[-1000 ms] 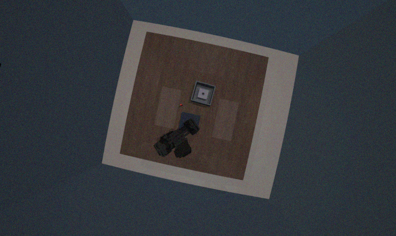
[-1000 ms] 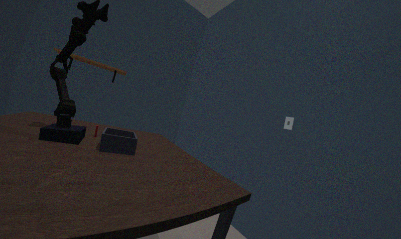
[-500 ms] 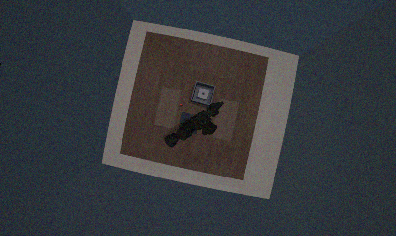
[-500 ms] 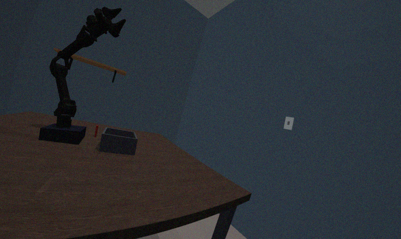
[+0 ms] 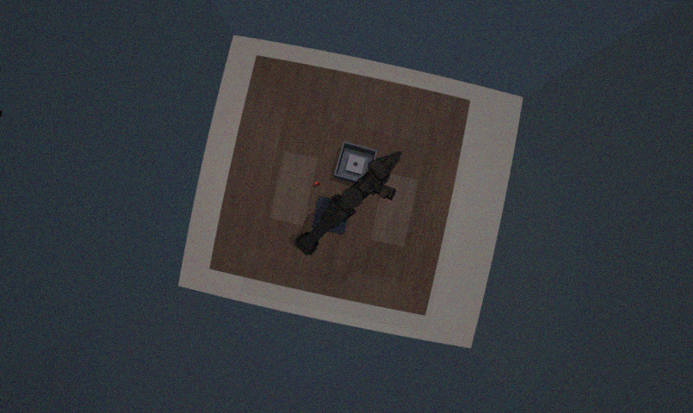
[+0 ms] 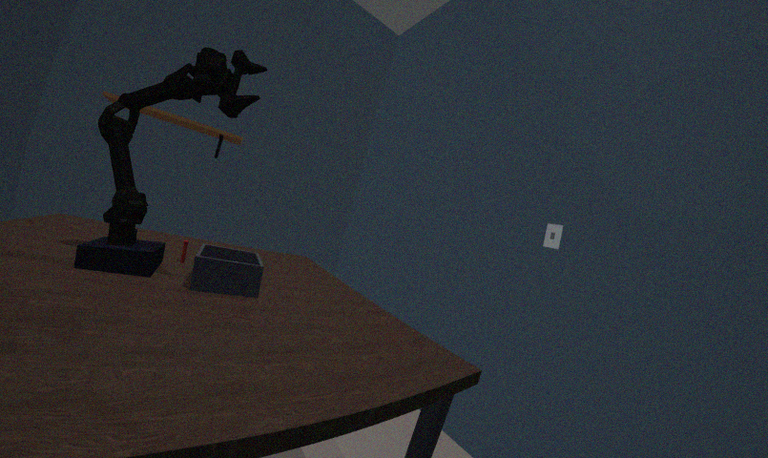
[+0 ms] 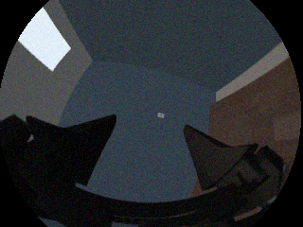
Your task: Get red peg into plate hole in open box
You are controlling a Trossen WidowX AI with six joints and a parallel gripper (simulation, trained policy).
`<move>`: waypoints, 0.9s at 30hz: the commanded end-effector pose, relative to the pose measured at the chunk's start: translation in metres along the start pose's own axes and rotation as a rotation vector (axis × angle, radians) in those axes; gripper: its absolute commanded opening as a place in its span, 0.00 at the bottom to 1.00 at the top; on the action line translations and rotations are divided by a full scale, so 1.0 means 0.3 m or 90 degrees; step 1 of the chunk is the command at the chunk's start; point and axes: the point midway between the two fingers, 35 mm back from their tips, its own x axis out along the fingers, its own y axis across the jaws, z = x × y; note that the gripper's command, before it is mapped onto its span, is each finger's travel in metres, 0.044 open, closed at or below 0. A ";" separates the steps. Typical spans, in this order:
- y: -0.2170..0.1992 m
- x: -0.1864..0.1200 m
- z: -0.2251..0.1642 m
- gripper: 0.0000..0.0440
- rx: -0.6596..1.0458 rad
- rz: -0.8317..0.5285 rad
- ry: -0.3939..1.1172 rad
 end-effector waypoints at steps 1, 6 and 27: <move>-0.106 0.034 -0.040 1.00 -0.018 -0.067 0.016; -0.257 0.058 -0.119 1.00 -0.052 -0.167 0.052; -0.745 -0.106 -0.489 1.00 -0.289 -0.501 0.277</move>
